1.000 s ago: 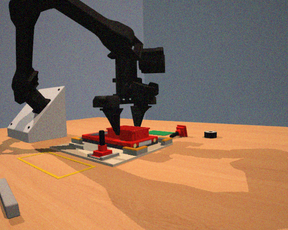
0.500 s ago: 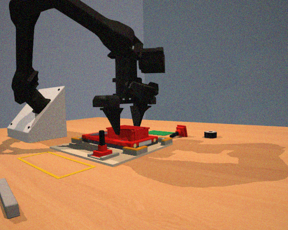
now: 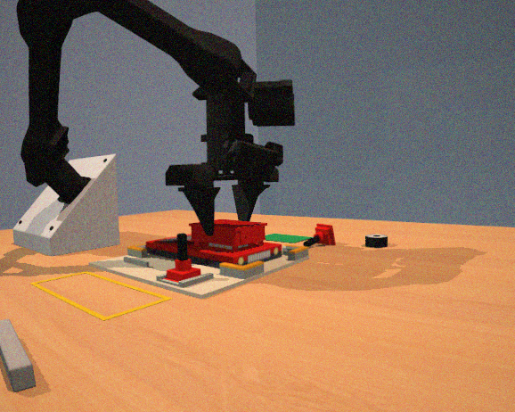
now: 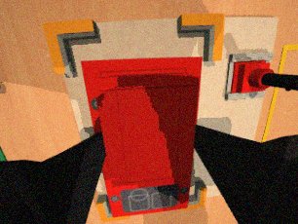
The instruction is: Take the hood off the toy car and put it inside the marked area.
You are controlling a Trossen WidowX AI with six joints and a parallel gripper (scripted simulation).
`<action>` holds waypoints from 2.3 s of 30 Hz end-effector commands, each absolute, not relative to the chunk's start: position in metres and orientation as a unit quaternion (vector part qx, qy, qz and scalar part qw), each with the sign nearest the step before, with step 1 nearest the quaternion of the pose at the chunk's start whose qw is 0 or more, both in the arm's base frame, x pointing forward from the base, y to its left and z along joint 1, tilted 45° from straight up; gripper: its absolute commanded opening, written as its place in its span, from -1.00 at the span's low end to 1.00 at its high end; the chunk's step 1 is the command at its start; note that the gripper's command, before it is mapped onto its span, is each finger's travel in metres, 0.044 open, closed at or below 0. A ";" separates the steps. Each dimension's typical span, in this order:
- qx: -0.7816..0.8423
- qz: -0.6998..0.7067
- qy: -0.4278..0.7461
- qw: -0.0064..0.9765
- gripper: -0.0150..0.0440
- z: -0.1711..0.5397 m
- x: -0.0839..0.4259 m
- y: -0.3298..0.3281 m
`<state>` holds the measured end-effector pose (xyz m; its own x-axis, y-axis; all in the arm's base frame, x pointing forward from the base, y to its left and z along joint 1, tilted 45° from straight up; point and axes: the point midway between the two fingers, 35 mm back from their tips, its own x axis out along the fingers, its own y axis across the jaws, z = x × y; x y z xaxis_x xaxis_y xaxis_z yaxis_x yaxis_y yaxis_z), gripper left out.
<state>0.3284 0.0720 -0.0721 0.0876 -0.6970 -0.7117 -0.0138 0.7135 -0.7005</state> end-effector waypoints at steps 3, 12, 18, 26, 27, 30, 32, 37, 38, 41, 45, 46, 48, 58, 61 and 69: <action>-0.280 -0.249 0.625 0.685 -0.49 -0.067 0.330 0.078; -0.279 -0.249 0.625 0.684 -0.49 -0.063 0.329 0.082; -0.279 -0.249 0.626 0.684 -0.49 -0.060 0.328 0.084; -0.279 -0.249 0.626 0.684 -0.49 -0.054 0.328 0.091; -0.279 -0.249 0.626 0.685 -0.49 -0.051 0.328 0.093; -0.279 -0.249 0.626 0.685 -0.49 -0.041 0.326 0.104; -0.279 -0.248 0.626 0.685 -0.49 -0.033 0.325 0.112; -0.279 -0.249 0.626 0.684 -0.49 -0.026 0.324 0.118; -0.285 -0.248 0.628 0.681 -0.49 -0.032 0.323 0.113; -0.283 -0.247 0.628 0.682 -0.49 -0.022 0.326 0.105; -0.281 -0.245 0.628 0.683 -0.49 -0.005 0.330 0.091; -0.281 -0.244 0.628 0.683 -0.49 -0.001 0.331 0.087; -0.280 -0.244 0.628 0.684 -0.49 0.007 0.332 0.080; -0.277 -0.243 0.627 0.687 -0.49 0.048 0.334 0.042; -0.277 -0.242 0.626 0.687 -0.49 0.060 0.332 0.031; -0.279 -0.244 0.626 0.686 -0.49 0.090 0.324 0.000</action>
<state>0.3288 0.0100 0.0775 0.0930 -0.6812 -0.7262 -0.0120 0.7285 -0.6849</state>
